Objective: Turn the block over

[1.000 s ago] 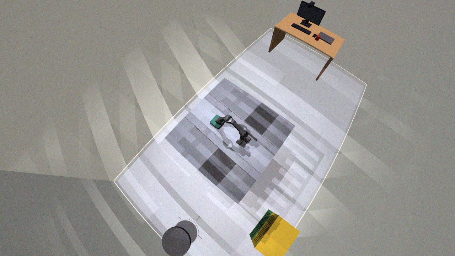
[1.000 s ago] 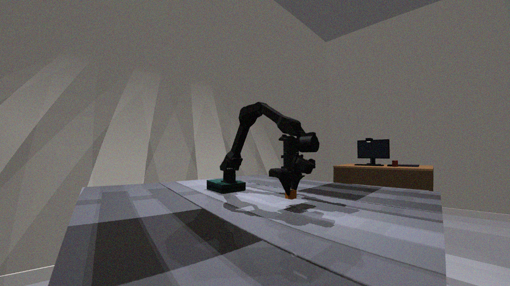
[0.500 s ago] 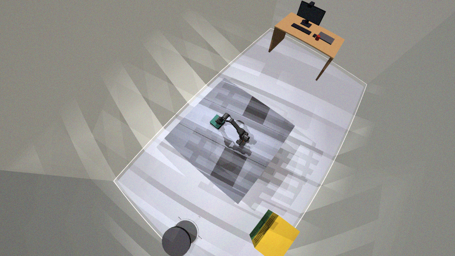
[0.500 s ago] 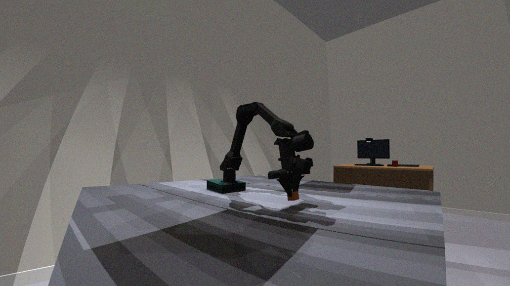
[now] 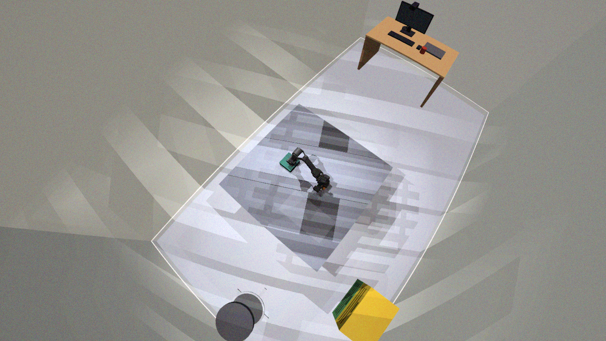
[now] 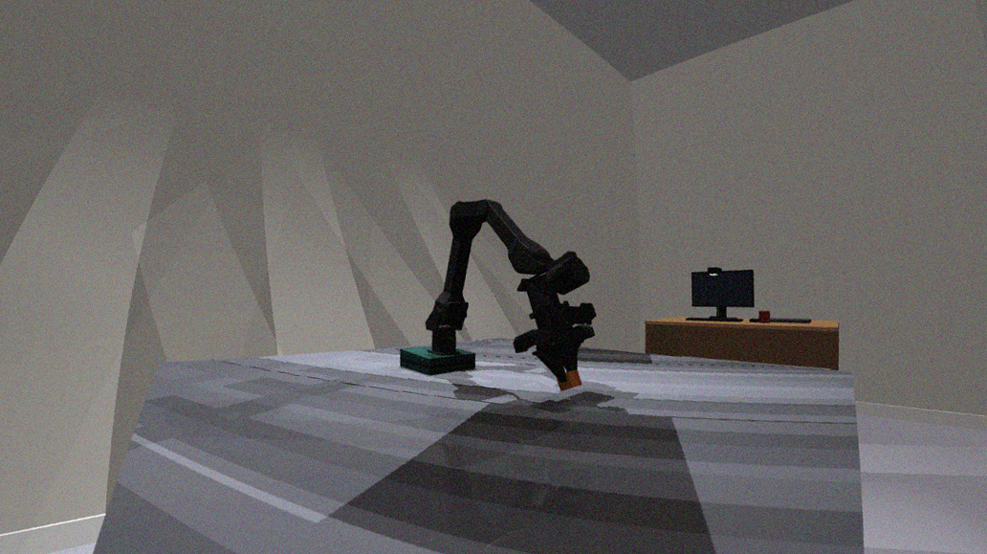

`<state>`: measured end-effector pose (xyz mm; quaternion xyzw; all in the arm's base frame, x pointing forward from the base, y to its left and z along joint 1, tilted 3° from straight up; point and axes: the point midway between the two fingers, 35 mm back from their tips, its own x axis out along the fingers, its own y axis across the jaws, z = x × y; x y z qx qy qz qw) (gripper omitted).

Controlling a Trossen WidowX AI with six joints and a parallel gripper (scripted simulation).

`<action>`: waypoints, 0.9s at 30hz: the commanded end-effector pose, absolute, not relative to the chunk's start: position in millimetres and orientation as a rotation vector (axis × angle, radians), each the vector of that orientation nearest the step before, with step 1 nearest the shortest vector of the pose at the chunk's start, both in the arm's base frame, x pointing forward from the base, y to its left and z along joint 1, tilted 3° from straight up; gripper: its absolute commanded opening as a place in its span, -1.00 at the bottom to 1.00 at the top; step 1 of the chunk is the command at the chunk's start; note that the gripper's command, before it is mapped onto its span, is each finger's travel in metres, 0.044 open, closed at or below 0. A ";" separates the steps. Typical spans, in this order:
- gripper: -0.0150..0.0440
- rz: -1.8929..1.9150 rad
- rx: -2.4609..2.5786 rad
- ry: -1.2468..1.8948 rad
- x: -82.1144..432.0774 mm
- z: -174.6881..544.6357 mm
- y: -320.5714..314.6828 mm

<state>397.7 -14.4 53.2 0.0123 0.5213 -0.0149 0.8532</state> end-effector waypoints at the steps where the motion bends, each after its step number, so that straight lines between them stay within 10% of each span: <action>1: -0.49 -0.033 0.022 1.036 393.8 52.1 -14.7; 27: -0.49 -0.036 0.015 0.705 404.8 24.0 -15.1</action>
